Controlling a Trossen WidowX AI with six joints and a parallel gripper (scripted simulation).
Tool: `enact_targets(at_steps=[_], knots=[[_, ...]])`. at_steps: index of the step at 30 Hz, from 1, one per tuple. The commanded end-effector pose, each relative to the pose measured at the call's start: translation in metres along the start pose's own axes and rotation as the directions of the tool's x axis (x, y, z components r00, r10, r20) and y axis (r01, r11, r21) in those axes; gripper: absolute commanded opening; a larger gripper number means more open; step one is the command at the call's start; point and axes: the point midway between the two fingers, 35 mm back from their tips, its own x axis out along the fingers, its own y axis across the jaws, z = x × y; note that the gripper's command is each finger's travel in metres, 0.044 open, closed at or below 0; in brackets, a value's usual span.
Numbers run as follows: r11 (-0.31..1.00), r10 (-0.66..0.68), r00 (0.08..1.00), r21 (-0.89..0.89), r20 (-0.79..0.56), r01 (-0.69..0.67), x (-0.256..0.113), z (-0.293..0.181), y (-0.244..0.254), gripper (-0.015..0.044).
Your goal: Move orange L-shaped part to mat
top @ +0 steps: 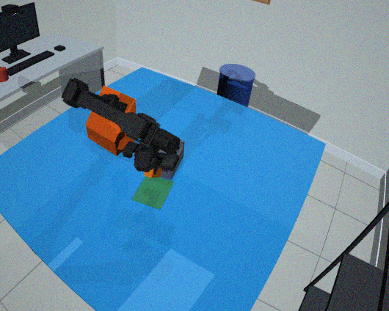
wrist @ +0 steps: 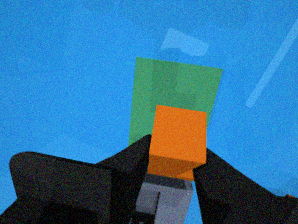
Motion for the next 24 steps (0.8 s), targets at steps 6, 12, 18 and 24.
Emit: enact_targets(at_steps=[6, 12, 18, 24], knots=[[1.0, -0.008, 1.0, -0.005, 0.001, 0.008, 0.016, -0.001, -0.002, 0.0], [1.0, -0.008, 1.0, -0.005, 0.001, 0.008, 0.025, -0.001, -0.002, 0.0], [1.0, -0.008, 1.0, -0.005, 0.001, 0.008, 0.035, -0.001, -0.002, 0.0], [1.0, -0.008, 1.0, -0.005, 0.002, 0.008, 0.044, -0.001, -0.003, 0.0]])
